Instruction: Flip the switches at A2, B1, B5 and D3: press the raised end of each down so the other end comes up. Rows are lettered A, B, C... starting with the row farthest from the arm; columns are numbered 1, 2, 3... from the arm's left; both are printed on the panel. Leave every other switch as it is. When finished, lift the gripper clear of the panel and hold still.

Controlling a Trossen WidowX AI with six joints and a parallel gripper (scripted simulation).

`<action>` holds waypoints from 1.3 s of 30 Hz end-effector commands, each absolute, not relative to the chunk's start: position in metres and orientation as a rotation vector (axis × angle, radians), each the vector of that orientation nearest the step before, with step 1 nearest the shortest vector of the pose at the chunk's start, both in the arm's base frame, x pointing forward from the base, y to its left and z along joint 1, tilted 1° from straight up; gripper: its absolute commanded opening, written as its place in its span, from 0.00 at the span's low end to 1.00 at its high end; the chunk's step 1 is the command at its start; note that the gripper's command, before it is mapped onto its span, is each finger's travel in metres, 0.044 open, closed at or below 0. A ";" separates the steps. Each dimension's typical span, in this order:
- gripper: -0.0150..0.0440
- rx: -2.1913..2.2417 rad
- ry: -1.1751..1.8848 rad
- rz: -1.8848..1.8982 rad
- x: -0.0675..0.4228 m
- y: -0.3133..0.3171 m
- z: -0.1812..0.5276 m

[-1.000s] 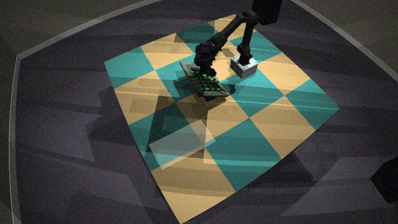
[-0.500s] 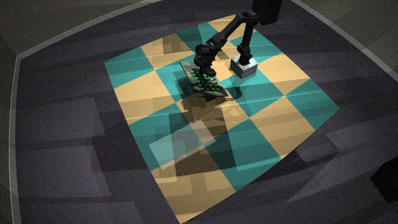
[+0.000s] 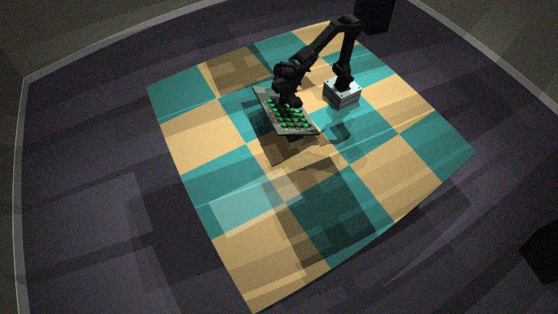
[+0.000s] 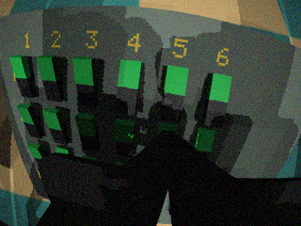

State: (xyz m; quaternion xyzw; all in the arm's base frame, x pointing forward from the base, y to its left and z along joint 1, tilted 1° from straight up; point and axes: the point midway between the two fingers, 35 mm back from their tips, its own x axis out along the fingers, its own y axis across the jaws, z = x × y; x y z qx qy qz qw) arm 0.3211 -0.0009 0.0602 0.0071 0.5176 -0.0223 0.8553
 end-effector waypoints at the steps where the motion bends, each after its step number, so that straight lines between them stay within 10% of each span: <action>1: 0.25 0.013 1.088 -0.040 0.321 0.000 0.059; 22: 0.25 0.019 1.073 -0.036 0.222 0.064 0.077; 39: 0.25 0.020 1.096 -0.036 0.243 0.063 0.037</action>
